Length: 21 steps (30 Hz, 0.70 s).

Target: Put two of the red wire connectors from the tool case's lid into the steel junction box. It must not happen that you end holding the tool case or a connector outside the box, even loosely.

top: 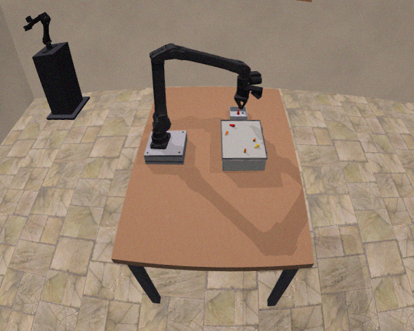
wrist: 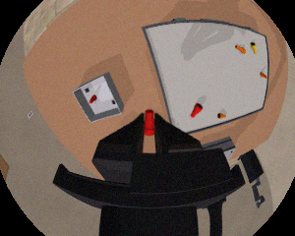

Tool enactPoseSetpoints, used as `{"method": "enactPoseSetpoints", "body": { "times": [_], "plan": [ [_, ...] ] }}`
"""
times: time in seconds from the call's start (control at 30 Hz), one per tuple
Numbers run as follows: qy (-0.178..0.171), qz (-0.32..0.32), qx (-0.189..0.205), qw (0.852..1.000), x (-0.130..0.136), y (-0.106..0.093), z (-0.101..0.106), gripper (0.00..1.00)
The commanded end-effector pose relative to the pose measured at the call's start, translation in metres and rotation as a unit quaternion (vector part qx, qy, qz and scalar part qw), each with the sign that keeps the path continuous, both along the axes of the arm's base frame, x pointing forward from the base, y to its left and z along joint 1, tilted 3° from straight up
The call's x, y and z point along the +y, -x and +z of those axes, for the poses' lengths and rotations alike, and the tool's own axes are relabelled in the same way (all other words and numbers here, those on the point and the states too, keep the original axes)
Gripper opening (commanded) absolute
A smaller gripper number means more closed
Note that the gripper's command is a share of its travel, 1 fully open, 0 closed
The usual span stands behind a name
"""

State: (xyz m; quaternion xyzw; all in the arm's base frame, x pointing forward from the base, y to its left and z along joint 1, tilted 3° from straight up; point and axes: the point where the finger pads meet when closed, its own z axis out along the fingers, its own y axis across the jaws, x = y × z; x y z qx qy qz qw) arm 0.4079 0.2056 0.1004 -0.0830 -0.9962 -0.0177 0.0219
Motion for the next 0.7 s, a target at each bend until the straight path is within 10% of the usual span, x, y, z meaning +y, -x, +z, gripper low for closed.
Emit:
{"method": "enactPoseSetpoints", "body": {
  "times": [0.0,0.67],
  "plan": [
    [-0.008,-0.032,-0.021,0.999,0.021,-0.021,0.023,0.1],
    [-0.013,-0.036,-0.023,0.999,0.134,-0.015,0.032,0.1]
  ]
}}
